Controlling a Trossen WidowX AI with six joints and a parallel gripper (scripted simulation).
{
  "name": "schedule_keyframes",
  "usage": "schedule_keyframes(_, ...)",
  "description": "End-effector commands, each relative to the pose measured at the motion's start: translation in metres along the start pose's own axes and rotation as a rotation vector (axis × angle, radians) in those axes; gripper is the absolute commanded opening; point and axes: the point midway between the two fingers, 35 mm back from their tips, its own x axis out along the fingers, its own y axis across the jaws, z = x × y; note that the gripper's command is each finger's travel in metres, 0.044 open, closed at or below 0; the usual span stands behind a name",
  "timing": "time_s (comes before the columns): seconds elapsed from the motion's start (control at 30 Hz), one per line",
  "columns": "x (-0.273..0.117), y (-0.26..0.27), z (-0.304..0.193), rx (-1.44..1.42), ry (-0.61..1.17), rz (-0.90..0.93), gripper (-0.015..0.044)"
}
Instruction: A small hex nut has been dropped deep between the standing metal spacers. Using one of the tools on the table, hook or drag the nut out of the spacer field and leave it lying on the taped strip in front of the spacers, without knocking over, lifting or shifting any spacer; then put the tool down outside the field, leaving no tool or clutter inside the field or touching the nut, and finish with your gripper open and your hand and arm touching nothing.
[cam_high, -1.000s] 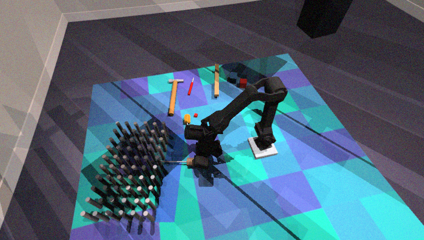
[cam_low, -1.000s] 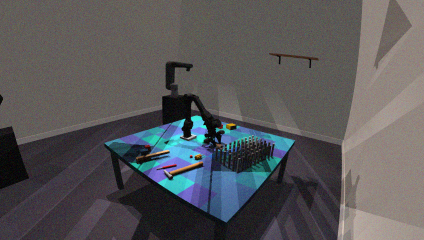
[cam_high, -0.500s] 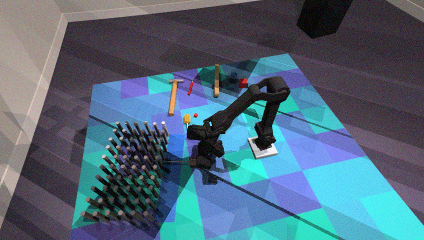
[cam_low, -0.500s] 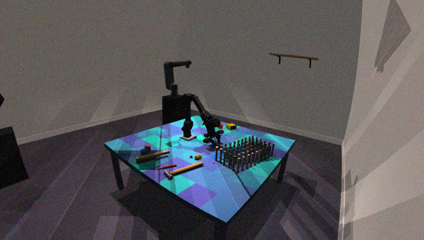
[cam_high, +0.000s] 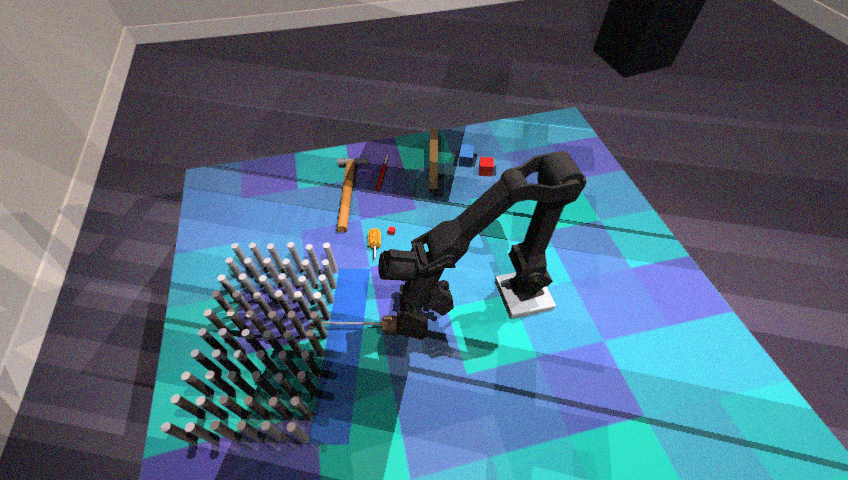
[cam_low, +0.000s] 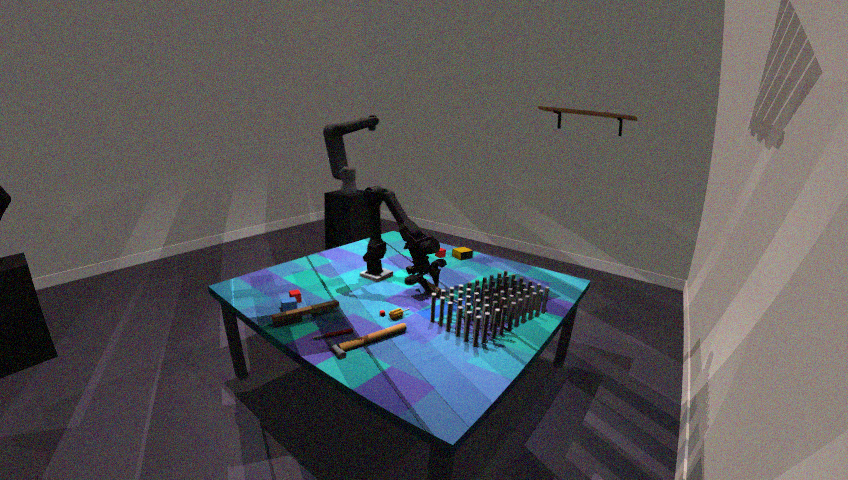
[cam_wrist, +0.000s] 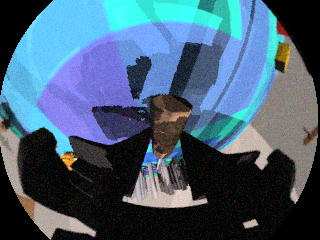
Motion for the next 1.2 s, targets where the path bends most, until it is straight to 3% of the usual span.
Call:
schedule_keyframes(0.0,-0.002,0.0,0.003,0.003,0.005,0.002,0.0)
schedule_keyframes(1.17,-0.009,0.001,0.024,0.003,0.004,0.002,0.0)
